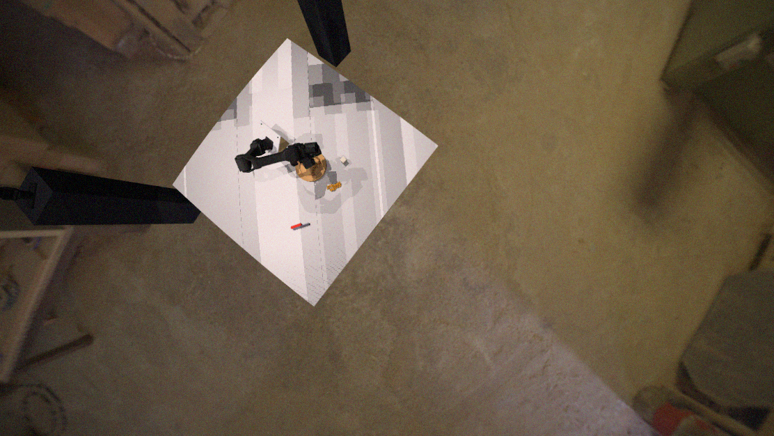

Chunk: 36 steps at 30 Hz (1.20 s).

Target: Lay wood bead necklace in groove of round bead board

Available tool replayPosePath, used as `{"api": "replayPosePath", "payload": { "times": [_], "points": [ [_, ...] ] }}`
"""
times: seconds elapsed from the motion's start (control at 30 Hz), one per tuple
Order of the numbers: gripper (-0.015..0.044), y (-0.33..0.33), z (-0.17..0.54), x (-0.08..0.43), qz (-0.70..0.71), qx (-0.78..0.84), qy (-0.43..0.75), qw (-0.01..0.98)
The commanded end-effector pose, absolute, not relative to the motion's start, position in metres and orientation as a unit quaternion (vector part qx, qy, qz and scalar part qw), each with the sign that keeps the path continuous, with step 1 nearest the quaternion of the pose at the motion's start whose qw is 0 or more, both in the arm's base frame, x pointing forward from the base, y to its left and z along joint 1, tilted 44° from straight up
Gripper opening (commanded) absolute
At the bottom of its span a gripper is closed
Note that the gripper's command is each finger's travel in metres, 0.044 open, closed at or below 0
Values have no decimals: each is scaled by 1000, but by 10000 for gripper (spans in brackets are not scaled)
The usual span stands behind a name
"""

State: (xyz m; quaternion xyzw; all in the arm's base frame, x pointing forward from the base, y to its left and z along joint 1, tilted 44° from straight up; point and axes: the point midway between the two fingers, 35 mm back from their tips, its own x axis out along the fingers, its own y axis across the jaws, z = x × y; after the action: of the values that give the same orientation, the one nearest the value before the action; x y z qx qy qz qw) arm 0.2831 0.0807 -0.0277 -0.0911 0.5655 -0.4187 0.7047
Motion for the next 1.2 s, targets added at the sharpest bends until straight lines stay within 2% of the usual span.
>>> {"api": "replayPosePath", "payload": {
  "times": [0.0, 1.03, 1.17],
  "points": [
    [120, 80, -29, 281, -424, -83, 564, 704],
    [120, 53, -57, 281, -425, -83, 563, 704],
    [15, 55, -56, 281, -424, -81, 564, 704]
  ]
}}
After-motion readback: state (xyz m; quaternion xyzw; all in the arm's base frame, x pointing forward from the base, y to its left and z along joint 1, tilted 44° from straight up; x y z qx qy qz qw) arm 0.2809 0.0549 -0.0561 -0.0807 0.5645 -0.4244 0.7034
